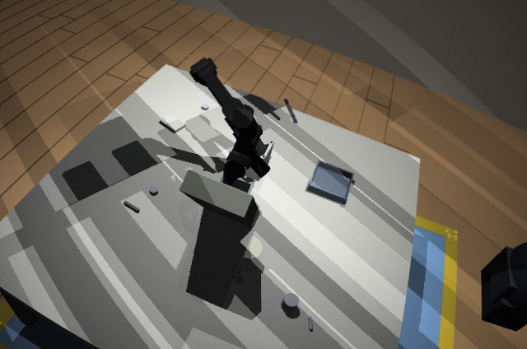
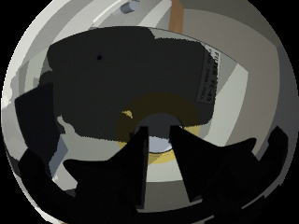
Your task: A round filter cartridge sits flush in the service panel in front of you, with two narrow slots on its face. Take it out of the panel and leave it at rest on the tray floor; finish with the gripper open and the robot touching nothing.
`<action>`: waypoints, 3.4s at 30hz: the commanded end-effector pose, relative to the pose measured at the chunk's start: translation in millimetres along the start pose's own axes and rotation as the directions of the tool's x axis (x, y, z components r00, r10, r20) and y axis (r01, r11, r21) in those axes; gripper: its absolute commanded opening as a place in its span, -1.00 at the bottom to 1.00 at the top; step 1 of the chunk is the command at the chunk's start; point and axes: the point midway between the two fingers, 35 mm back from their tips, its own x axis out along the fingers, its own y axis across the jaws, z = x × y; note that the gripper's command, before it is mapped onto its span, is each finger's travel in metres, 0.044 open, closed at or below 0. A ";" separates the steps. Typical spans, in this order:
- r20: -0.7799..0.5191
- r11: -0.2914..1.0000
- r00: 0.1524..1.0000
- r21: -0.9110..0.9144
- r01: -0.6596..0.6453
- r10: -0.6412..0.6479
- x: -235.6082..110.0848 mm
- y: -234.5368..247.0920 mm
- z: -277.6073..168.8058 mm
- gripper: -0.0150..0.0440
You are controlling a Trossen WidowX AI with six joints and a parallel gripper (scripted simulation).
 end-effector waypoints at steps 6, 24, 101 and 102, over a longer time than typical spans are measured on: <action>0.006 1.000 1.000 0.027 -0.014 0.014 11.7 0.4 -2.8 -0.49; 0.006 1.000 1.000 0.027 -0.014 0.014 11.7 0.4 -2.8 -0.49; 0.011 1.000 1.000 0.025 -0.018 0.018 -71.1 6.2 -0.4 -0.13; 0.011 1.000 1.000 0.025 -0.018 0.018 -71.7 1.1 -1.6 -0.13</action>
